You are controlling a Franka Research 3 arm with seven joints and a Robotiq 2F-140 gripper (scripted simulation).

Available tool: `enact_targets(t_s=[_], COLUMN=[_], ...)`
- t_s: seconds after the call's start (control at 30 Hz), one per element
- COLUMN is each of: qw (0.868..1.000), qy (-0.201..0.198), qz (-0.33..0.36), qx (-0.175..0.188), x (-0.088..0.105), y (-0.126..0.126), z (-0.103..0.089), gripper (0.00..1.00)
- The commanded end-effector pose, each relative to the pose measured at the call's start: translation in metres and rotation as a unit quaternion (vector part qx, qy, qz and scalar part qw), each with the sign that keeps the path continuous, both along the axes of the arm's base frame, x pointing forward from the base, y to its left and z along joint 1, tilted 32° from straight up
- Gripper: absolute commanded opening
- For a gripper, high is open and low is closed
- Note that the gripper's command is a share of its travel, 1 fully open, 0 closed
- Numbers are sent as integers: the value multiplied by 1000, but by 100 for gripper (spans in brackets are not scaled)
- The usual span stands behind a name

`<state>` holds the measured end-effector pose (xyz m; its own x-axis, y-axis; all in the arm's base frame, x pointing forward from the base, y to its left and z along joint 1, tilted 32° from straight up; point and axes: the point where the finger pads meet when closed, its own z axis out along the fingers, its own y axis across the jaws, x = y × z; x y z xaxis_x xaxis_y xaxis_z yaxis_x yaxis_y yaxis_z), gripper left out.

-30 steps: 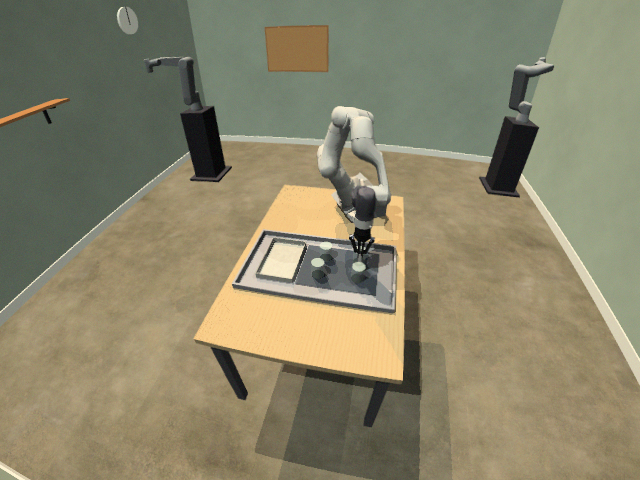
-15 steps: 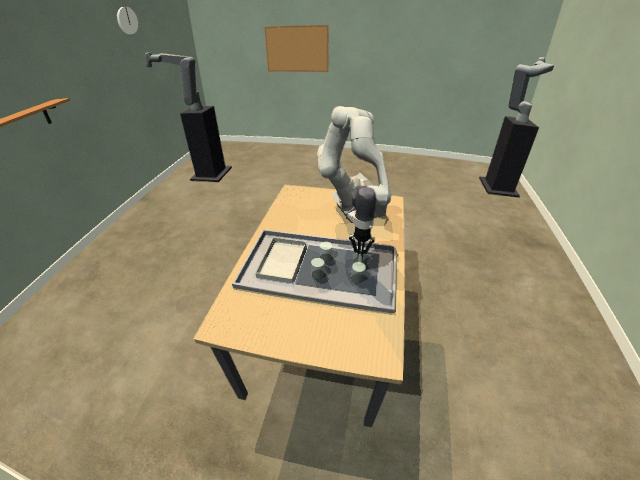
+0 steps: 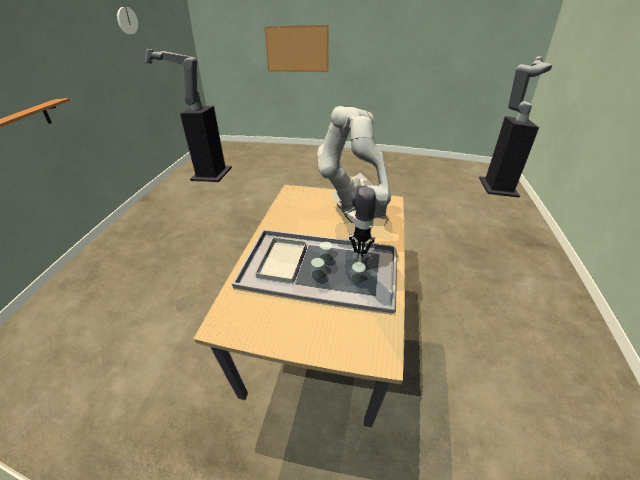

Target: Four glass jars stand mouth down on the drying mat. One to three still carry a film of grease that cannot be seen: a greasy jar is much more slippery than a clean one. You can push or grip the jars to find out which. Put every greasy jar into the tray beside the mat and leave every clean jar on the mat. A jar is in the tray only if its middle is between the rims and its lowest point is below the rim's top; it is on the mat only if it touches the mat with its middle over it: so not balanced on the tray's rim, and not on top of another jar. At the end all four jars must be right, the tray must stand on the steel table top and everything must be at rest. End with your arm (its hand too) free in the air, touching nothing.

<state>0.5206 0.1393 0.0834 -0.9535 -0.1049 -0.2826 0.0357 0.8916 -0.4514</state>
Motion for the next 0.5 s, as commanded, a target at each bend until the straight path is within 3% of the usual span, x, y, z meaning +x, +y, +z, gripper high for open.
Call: enact_targets(t_s=[0.0,0.47], qw=[1000,1000], qy=[1,1], qz=[1,1], qx=[0,0], x=[1,2], y=[0,0], z=[2,3], gripper=[0,0])
